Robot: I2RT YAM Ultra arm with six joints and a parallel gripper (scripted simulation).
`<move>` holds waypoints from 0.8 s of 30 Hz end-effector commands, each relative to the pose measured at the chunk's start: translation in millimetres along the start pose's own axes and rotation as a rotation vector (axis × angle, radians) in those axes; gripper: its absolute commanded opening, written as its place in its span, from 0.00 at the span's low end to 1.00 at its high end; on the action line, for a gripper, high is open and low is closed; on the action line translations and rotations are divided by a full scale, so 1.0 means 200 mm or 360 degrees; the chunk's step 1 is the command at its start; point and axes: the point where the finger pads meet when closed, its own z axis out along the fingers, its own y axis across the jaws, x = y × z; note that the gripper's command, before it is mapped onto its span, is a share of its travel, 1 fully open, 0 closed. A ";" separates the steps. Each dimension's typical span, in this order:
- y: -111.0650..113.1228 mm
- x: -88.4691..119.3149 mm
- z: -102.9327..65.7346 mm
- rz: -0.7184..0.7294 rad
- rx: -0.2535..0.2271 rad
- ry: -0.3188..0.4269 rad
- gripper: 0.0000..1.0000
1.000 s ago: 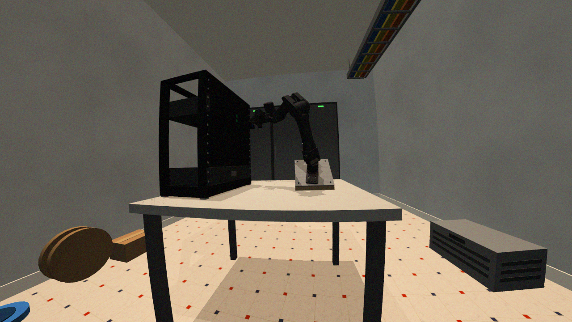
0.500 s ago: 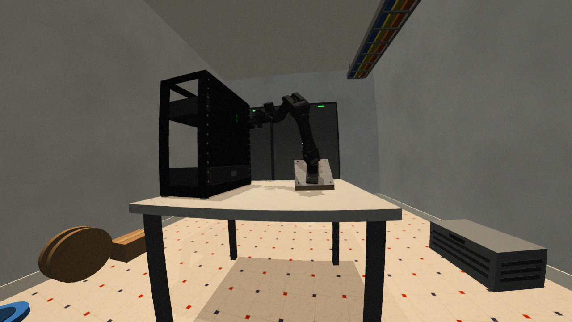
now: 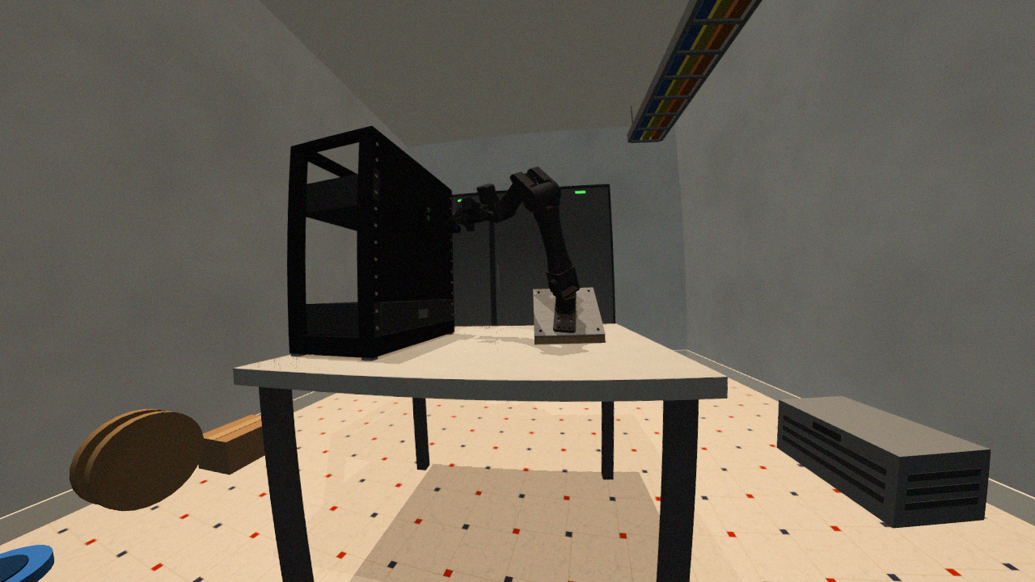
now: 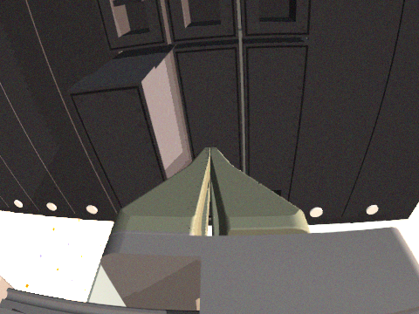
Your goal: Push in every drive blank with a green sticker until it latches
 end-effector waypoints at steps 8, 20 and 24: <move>-0.24 -0.21 0.03 -0.0190 0.0171 -0.0111 0.00; -0.28 -0.22 -0.05 -0.0210 0.0202 -0.0108 0.00; -0.28 -0.22 -0.12 -0.0224 0.0197 -0.0113 0.00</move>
